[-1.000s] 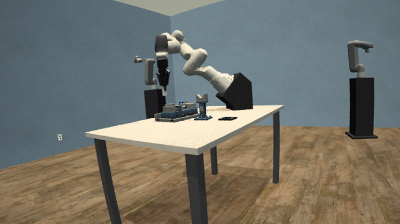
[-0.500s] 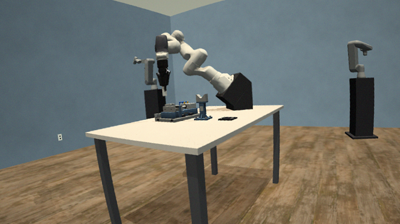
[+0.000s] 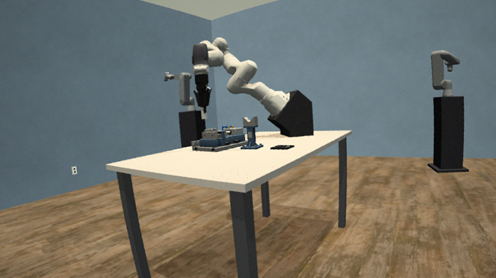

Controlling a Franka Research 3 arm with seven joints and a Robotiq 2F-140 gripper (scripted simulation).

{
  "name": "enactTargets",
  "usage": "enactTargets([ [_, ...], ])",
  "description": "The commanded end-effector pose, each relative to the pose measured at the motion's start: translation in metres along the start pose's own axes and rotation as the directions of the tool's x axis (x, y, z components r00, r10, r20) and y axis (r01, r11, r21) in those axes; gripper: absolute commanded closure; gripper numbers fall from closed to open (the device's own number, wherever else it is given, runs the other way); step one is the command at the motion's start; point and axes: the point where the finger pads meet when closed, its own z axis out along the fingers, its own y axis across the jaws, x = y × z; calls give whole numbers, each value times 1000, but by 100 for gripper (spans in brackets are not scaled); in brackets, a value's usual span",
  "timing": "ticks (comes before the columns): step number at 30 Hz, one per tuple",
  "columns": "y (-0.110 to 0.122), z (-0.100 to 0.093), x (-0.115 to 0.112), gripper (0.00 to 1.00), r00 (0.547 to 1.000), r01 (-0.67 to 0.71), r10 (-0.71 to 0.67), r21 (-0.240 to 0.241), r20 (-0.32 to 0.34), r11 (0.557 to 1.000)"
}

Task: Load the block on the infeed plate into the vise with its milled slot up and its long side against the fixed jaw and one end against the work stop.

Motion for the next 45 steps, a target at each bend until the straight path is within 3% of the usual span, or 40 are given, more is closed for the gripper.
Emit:
enactTargets([
  [1,1,0,-1,100,1000,8,-8,-3,1,1000],
  [24,1,14,-1,100,1000,10,-10,0,1,1000],
  [45,2,43,0,100,1000,10,-10,0,1,1000],
])
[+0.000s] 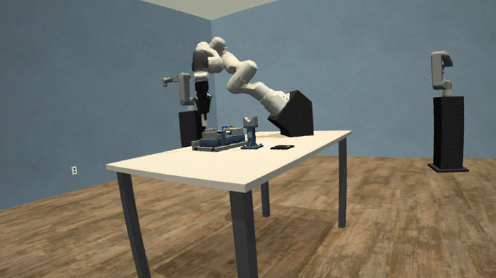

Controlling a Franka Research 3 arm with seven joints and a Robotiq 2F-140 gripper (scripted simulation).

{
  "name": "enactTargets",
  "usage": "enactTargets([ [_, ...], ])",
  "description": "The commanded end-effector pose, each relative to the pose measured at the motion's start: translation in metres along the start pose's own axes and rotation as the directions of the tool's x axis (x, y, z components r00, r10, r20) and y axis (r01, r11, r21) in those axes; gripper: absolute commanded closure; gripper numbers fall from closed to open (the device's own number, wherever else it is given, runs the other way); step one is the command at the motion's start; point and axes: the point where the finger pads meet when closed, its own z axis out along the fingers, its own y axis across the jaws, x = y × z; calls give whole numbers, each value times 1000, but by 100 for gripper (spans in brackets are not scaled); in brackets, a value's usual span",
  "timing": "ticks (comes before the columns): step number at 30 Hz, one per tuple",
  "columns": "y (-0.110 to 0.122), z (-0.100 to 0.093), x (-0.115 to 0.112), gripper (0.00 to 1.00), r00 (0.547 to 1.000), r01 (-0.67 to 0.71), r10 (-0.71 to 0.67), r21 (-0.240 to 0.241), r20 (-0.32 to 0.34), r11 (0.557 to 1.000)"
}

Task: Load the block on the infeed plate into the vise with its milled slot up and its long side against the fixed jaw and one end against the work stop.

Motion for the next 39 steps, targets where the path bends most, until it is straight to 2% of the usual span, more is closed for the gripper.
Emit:
enactTargets([
  [1,-1,5,2,100,1000,-8,8,2,-7,1000],
  [11,-1,12,2,100,1000,-8,8,2,-7,1000],
  [39,-1,13,2,100,1000,-8,8,2,-7,1000],
])
